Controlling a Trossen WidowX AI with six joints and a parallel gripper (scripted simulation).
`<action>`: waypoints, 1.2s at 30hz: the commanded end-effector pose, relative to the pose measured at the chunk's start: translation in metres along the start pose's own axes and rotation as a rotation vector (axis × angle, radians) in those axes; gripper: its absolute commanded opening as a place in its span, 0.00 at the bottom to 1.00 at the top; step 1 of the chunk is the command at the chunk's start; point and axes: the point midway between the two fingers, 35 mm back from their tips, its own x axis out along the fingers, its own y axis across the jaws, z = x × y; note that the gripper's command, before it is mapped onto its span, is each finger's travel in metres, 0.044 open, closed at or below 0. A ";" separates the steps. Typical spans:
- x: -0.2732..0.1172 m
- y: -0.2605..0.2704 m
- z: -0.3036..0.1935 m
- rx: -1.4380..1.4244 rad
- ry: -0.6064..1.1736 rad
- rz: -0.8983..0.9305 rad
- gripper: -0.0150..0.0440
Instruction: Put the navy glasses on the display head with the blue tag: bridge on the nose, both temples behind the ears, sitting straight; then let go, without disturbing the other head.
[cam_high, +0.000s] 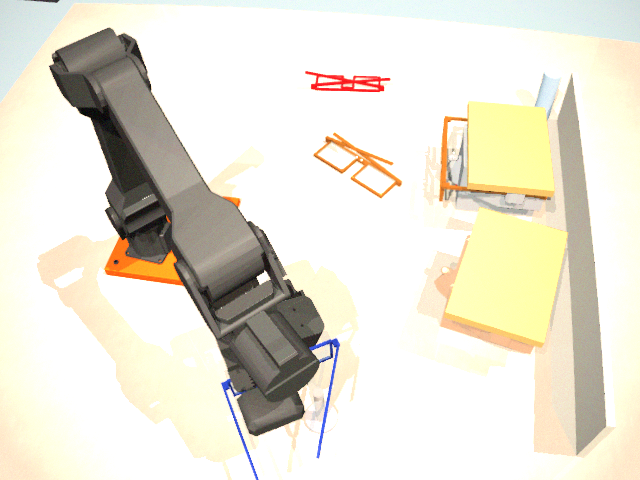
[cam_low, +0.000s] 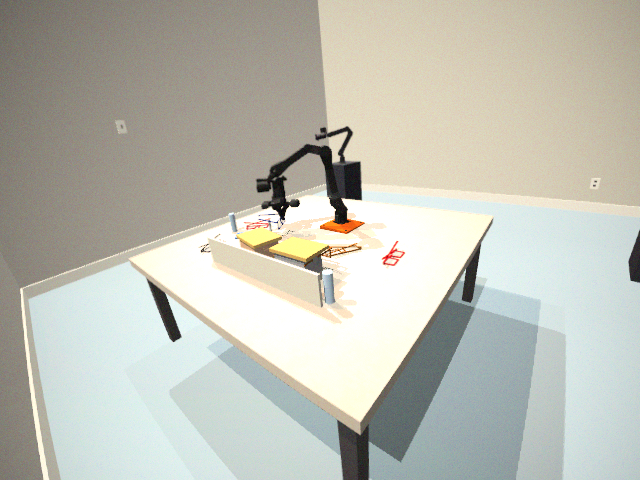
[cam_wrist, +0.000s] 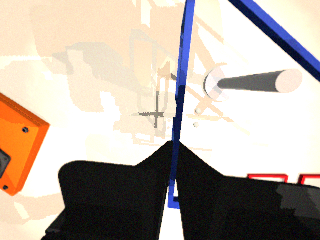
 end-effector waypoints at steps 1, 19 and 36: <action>0.001 0.003 -0.005 -0.005 0.005 0.000 0.25; 0.001 0.009 -0.014 -0.005 0.006 0.001 0.25; 0.001 0.014 -0.028 -0.005 0.007 0.001 0.25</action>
